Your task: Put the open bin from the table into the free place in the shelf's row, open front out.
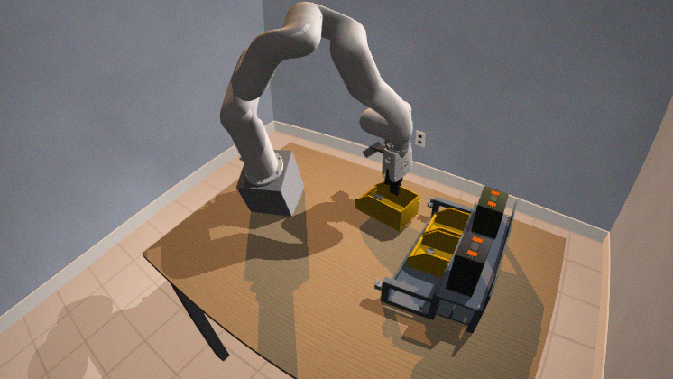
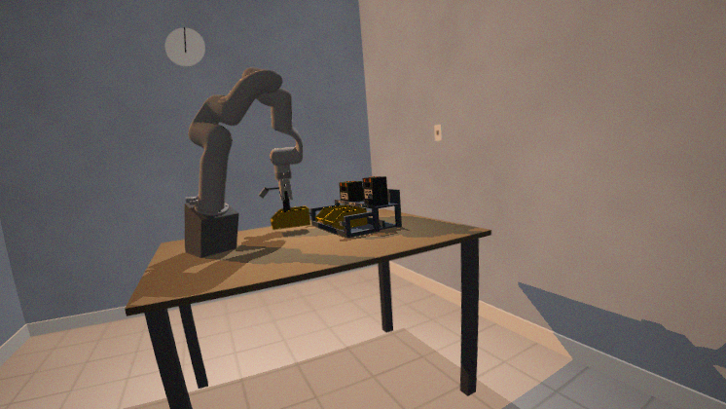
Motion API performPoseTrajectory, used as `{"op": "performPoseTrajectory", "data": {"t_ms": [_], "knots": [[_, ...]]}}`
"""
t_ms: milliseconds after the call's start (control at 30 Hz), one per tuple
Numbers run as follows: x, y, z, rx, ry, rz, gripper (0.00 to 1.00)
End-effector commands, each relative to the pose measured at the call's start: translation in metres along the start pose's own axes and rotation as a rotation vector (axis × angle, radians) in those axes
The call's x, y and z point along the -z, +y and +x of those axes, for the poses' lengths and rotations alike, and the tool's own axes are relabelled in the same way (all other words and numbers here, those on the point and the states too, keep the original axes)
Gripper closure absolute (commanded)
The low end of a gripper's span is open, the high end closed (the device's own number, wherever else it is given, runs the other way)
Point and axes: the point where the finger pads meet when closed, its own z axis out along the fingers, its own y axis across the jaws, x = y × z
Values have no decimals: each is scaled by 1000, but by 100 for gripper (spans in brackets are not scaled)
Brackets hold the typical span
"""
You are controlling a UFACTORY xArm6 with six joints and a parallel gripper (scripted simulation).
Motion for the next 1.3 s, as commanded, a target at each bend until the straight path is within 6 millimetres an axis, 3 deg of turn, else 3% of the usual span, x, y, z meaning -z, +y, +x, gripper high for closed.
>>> {"op": "performPoseTrajectory", "data": {"t_ms": [0,233,400,1267], "knots": [[1,0,0,0,-1,-1,100],[1,0,0,0,-1,-1,100],[15,1,-1,0,-1,-1,100],[13,1,-1,0,-1,-1,100]]}}
